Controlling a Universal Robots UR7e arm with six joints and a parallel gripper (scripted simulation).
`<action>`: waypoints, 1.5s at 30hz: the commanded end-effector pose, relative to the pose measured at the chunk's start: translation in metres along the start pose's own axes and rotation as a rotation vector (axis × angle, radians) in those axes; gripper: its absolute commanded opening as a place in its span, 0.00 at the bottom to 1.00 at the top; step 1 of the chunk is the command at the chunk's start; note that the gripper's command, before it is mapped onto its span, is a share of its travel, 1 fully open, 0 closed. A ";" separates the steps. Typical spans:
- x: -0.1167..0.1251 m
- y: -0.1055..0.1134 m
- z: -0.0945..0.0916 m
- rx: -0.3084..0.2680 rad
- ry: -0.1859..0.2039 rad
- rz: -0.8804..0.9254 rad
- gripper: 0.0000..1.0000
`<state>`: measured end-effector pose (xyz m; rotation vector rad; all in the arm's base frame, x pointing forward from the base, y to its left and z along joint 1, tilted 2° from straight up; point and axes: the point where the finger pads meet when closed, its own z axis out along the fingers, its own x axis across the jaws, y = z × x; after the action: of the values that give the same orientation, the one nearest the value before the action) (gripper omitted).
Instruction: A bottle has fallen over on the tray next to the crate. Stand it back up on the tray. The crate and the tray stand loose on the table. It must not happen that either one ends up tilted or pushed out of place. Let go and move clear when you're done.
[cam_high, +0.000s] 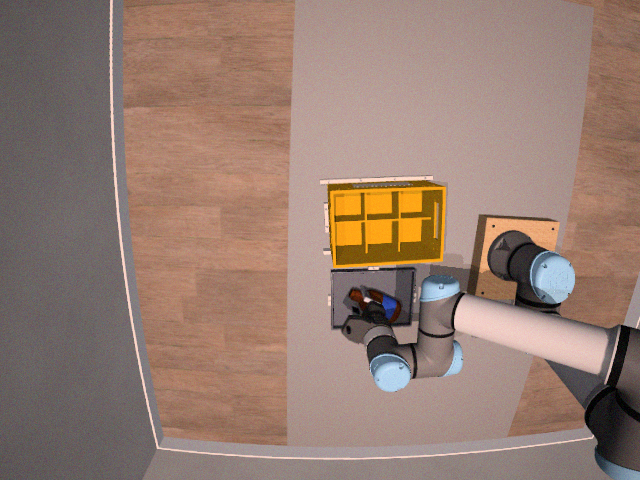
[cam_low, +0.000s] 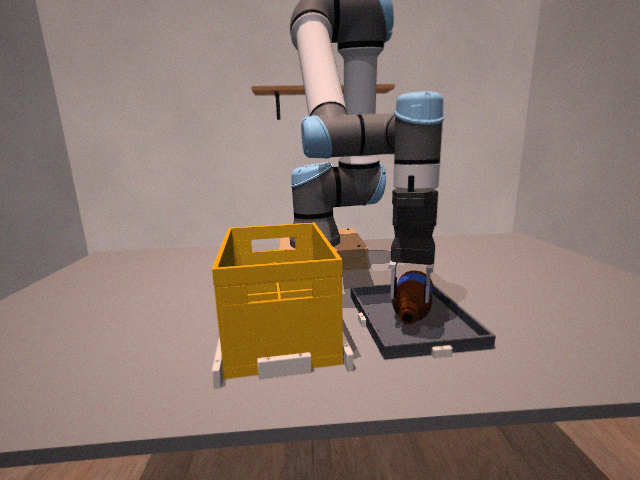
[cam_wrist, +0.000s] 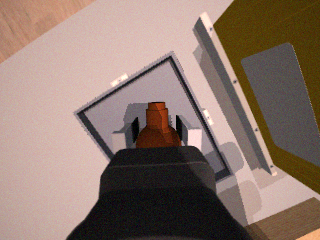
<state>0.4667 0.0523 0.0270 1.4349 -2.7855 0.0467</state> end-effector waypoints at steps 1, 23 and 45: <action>0.001 0.001 0.006 -0.004 0.001 0.001 1.00; 0.001 0.001 0.028 -0.004 0.001 0.001 1.00; 0.001 0.000 0.038 -0.002 0.000 0.001 1.00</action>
<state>0.4664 0.0513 -0.0098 1.4340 -2.7840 0.0447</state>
